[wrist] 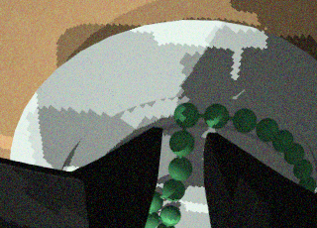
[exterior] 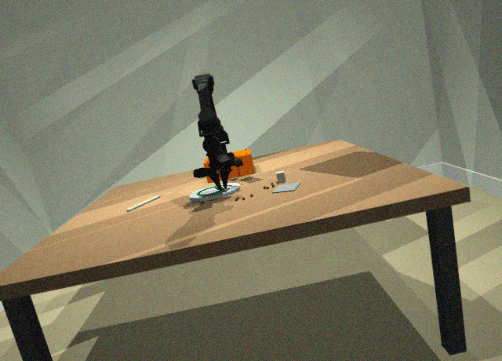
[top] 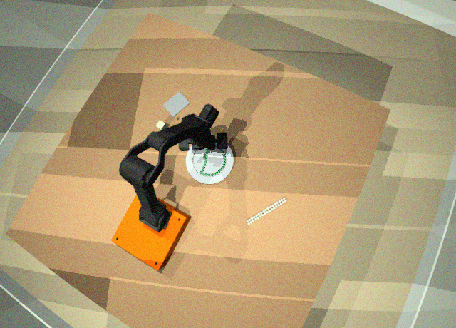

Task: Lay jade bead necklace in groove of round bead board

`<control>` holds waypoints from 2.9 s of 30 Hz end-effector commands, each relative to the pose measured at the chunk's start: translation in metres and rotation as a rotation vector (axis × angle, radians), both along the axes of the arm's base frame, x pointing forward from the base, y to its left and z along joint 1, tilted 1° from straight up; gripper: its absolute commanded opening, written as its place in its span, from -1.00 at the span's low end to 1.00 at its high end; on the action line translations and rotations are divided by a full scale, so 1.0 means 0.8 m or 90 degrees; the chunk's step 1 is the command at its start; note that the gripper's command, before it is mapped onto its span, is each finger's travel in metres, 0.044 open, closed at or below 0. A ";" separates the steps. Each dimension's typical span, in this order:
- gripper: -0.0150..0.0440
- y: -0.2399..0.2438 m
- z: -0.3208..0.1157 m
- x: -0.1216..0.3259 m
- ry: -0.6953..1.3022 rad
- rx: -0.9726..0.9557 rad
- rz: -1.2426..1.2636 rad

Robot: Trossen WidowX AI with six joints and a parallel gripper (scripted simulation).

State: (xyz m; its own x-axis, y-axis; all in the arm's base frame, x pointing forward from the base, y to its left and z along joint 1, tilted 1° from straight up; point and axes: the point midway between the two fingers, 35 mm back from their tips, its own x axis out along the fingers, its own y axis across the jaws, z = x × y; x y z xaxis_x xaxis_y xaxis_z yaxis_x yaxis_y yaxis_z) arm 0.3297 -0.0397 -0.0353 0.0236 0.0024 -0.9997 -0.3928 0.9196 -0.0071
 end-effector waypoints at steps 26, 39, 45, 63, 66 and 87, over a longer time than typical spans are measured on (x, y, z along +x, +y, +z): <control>-0.49 0.000 0.000 0.000 -0.001 0.000 0.000; -0.49 0.000 0.007 -0.001 0.002 0.001 0.003; -0.49 0.001 0.008 -0.001 0.002 0.001 0.003; -0.40 0.017 0.002 0.005 -0.002 0.000 0.006; -0.14 0.017 0.002 0.005 -0.002 0.000 0.006; 1.00 0.017 0.008 0.003 0.002 0.002 0.003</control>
